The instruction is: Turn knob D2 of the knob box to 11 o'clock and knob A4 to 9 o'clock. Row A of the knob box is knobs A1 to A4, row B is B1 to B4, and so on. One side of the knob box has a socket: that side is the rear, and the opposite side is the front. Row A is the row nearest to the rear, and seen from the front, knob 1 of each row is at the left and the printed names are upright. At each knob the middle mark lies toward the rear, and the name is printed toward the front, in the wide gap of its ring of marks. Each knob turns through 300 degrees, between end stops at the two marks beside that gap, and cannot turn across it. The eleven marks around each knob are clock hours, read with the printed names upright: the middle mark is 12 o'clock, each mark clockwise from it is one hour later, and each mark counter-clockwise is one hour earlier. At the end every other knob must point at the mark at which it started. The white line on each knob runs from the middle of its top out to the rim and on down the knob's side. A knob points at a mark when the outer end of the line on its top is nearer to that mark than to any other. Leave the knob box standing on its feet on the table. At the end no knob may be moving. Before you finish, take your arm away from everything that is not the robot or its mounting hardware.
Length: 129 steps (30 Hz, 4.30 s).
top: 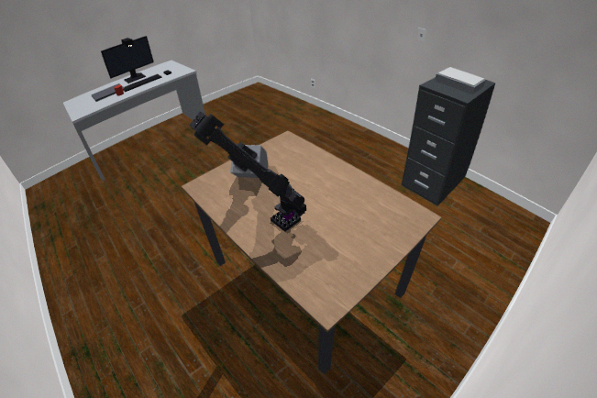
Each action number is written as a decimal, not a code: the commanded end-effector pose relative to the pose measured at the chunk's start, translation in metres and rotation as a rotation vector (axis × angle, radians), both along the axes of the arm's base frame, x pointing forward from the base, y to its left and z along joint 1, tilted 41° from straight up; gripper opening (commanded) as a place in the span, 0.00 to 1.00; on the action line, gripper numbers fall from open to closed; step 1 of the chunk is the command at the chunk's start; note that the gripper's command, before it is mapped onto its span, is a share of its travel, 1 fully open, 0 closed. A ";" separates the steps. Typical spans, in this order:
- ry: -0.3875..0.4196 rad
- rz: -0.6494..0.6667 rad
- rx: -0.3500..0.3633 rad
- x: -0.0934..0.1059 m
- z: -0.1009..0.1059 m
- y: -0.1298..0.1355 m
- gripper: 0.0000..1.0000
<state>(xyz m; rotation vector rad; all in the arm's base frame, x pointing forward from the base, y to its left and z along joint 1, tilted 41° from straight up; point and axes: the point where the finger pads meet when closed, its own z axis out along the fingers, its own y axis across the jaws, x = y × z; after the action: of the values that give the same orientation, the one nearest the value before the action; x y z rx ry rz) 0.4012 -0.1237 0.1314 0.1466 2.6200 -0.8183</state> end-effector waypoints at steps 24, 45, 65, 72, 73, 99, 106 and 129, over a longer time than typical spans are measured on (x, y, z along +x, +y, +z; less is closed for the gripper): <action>-0.025 0.009 -0.004 0.013 0.007 -0.003 0.18; -0.015 0.013 -0.004 0.013 -0.006 -0.008 0.18; -0.016 0.011 -0.004 0.012 -0.005 -0.008 0.18; -0.016 0.011 -0.004 0.012 -0.005 -0.008 0.18; -0.016 0.011 -0.004 0.012 -0.005 -0.008 0.18; -0.018 0.009 -0.006 0.012 -0.004 -0.009 0.07; -0.018 0.009 -0.006 0.012 -0.004 -0.009 0.07; -0.004 0.027 -0.014 0.012 -0.004 -0.009 0.07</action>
<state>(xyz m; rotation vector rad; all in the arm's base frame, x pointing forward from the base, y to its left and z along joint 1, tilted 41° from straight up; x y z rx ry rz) 0.4068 -0.1318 0.1230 0.1279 2.6210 -0.8230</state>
